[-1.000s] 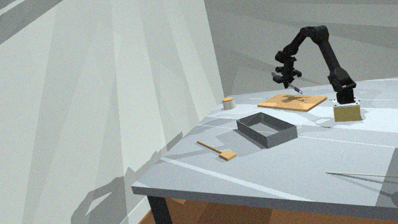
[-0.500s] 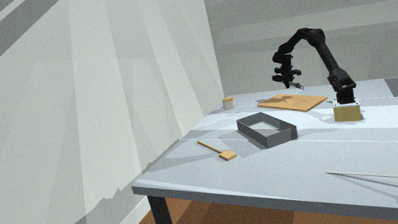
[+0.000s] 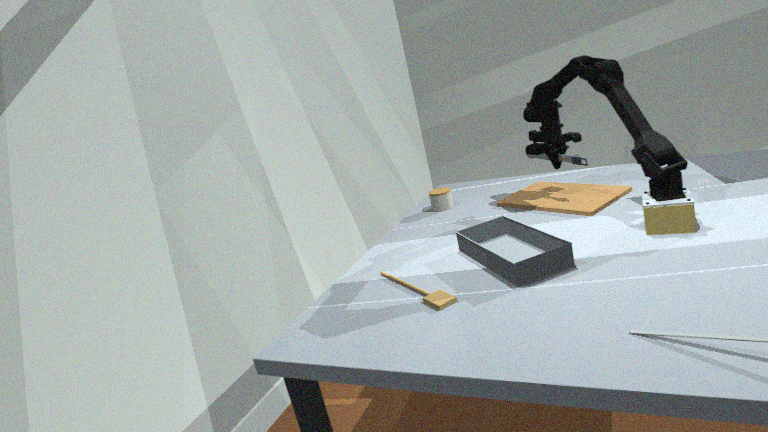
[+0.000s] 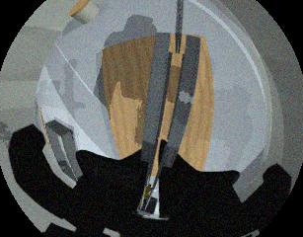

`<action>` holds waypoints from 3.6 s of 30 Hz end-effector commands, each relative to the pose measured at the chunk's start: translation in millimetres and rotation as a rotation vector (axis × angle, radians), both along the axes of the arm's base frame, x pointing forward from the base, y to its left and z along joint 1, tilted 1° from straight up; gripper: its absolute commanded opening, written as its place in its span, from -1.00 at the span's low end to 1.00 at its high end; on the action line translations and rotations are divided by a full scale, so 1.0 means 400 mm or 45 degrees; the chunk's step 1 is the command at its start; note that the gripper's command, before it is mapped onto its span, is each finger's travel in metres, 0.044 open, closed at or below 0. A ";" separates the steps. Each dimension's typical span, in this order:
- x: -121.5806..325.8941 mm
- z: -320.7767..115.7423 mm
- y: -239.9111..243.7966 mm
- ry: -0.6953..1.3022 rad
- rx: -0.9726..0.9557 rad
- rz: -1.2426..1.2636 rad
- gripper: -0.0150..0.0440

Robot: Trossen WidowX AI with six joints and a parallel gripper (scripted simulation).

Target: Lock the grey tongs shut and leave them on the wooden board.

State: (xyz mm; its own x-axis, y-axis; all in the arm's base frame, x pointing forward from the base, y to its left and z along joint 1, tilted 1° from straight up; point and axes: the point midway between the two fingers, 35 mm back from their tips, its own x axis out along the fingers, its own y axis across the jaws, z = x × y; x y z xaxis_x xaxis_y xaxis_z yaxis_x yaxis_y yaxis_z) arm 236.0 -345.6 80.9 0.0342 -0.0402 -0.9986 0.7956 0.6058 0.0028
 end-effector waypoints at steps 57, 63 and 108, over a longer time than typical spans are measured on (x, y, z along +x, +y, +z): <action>0.006 -0.152 -0.008 0.002 0.002 0.001 -0.11; 0.006 -0.152 -0.008 0.002 0.002 0.001 0.42; -0.290 0.108 0.231 0.013 0.003 -0.001 1.00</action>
State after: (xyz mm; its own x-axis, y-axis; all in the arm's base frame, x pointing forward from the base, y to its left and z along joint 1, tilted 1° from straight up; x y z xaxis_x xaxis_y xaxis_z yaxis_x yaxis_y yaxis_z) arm 120.3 -254.4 120.3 0.0266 -0.0441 -0.9987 0.7952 0.6064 -0.0056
